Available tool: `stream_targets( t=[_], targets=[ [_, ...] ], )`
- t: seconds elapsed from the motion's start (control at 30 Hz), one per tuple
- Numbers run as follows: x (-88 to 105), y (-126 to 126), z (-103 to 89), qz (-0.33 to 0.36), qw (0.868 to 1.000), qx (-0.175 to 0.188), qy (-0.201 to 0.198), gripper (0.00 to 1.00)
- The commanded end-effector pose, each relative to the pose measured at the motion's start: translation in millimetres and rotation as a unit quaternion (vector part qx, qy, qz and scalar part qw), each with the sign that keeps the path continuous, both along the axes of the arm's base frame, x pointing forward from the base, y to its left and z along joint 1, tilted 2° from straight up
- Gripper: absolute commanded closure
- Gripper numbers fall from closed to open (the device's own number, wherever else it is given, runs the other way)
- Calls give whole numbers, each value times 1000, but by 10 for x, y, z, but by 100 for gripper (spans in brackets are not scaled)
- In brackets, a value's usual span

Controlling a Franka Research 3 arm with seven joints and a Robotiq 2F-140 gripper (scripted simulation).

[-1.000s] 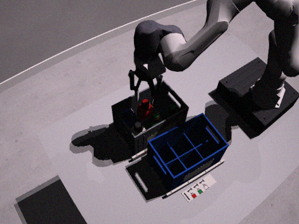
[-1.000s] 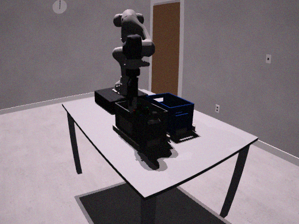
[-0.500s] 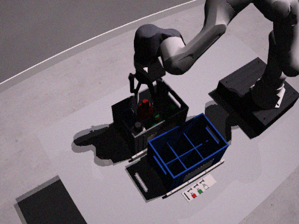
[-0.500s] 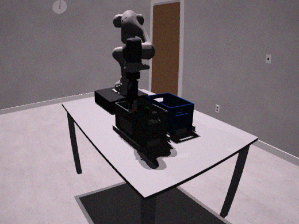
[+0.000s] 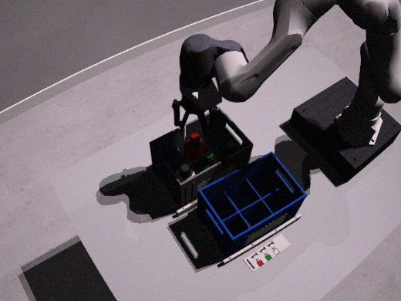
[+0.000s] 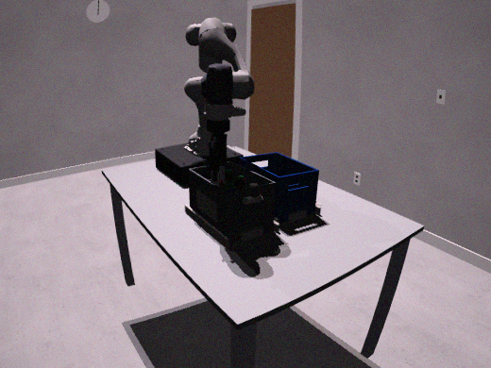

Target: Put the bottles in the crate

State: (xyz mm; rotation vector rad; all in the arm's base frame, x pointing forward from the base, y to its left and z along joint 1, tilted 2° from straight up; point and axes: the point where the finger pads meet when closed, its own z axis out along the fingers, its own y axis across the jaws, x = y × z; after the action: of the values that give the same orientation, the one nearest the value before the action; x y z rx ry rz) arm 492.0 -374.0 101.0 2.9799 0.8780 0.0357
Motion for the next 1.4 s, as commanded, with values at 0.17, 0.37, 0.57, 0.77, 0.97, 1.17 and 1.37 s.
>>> stream_targets(
  t=[0.17,0.37,0.57,0.77,0.97,1.17,1.37],
  targets=[
    [0,3,9,4,1000,-1,0,100],
    [0,3,9,4,1000,-1,0,100],
    [0,3,9,4,1000,-1,0,100],
    [0,3,9,4,1000,-1,0,100],
    [0,3,9,4,1000,-1,0,100],
    [0,3,9,4,1000,-1,0,100],
    [0,3,9,4,1000,-1,0,100]
  ],
)
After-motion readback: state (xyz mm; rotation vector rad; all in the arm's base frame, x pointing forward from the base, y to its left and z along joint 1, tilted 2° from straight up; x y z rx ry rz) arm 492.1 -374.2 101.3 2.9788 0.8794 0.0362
